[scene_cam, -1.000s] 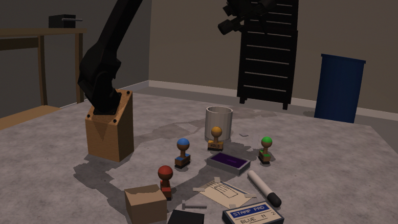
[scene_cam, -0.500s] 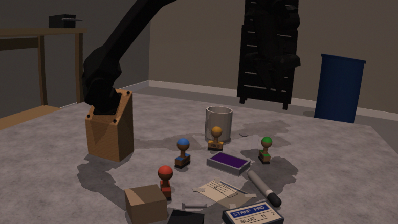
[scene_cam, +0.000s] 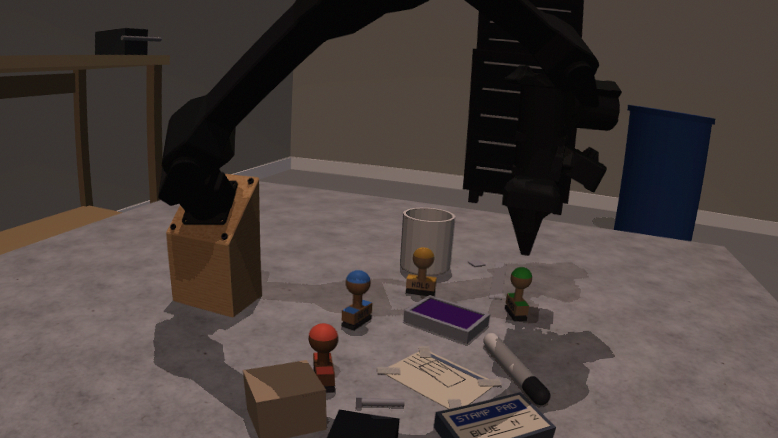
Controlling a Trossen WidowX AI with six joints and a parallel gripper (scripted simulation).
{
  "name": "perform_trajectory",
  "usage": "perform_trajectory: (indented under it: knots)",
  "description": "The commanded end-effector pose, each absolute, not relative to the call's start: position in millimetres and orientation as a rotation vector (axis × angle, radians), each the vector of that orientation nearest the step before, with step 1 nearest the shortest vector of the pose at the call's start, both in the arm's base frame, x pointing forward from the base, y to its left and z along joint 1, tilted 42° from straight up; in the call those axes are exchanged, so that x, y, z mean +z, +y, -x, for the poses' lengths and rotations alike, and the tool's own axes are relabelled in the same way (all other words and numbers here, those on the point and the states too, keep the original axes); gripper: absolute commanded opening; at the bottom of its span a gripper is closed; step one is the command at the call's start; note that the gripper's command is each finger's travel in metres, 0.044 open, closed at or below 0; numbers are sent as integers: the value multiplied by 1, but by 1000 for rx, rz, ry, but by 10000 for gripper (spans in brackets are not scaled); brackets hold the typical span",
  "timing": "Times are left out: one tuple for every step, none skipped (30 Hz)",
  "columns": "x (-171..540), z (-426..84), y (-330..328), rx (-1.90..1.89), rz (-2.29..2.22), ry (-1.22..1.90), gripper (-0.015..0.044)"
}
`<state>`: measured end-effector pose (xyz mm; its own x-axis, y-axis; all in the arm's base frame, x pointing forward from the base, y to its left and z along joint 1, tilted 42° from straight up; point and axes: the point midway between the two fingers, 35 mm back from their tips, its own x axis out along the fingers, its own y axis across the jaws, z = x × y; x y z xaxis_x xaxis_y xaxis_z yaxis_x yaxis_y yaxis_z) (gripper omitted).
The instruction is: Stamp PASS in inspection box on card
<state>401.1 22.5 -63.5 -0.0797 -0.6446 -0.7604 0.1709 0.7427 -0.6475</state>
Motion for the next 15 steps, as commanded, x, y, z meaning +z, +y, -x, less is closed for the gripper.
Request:
perform_trajectory:
  knots:
    - [-67,-400,22,-709,406,1506,224]
    - [-69,-400,21,-709,406,1505,224]
    - [-70,-400,20,-709,406,1505,224]
    - [-71,-400,19,-709,406,1505,224]
    - [-73,-400,18,-709,406,1505,224]
    - [-74,-400,17,-709,406,1505,224]
    - [-75,-400,16,-709,406,1505,224]
    - [-77,-400,15,-709,406,1505,224]
    - [-78,-400,14,-709,406,1505,224]
    - [-79,-400,13,-709,406,1505,224]
    - [-80,-400,12,-709,406,1505,224]
    - [-82,-400,11,-709,406,1505,224]
    - [-83,-400,10,-709,406,1505,224]
    - [-84,-400,9,-709,406,1505,224]
    - [-86,-400,8,-709,406,1505,224]
